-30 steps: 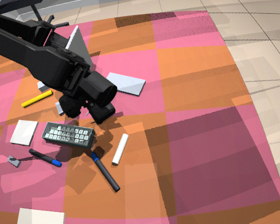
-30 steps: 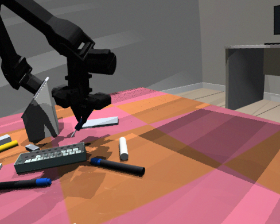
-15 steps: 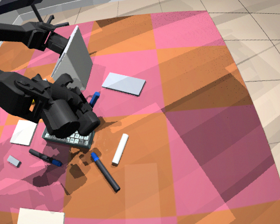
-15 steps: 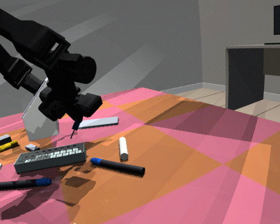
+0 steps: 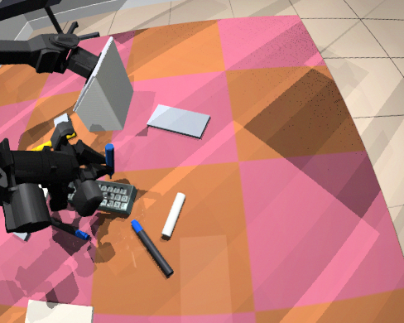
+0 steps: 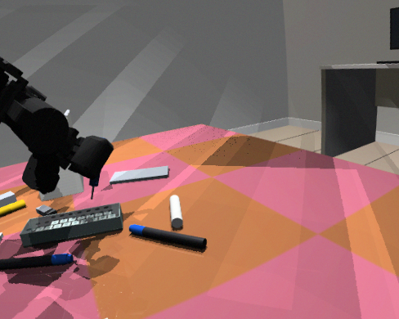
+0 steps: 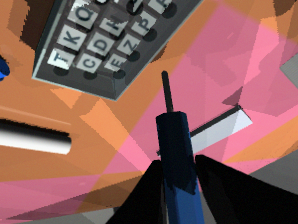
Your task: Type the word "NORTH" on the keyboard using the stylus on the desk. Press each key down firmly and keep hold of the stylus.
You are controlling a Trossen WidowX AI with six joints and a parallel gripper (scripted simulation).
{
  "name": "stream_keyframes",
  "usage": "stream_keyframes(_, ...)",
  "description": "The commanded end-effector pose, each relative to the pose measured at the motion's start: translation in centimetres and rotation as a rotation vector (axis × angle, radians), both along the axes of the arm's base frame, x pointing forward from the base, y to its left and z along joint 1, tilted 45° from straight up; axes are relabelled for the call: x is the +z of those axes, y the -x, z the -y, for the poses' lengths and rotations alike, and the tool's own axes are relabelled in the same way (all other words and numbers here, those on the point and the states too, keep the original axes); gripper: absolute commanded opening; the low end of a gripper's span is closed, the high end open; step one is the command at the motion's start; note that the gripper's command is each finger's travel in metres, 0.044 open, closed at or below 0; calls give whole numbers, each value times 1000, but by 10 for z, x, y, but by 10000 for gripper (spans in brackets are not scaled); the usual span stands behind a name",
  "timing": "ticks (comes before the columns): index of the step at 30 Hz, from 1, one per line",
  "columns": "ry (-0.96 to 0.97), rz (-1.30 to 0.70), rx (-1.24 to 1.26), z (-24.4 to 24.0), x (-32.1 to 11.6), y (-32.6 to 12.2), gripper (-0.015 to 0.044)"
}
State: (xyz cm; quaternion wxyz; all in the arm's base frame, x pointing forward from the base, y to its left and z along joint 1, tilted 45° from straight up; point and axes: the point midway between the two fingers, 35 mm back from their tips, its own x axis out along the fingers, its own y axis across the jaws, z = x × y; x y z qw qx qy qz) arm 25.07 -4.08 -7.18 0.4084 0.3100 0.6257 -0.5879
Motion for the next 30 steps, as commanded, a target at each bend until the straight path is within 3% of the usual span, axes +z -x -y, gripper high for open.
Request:
stream_keyframes(1,-84,32,-46,9,14,-8,0)
stream_keyframes(16,-326,211,-185,53,73,-28,0)
stream_keyframes(30,-328,213,-186,78,49,-22,0)
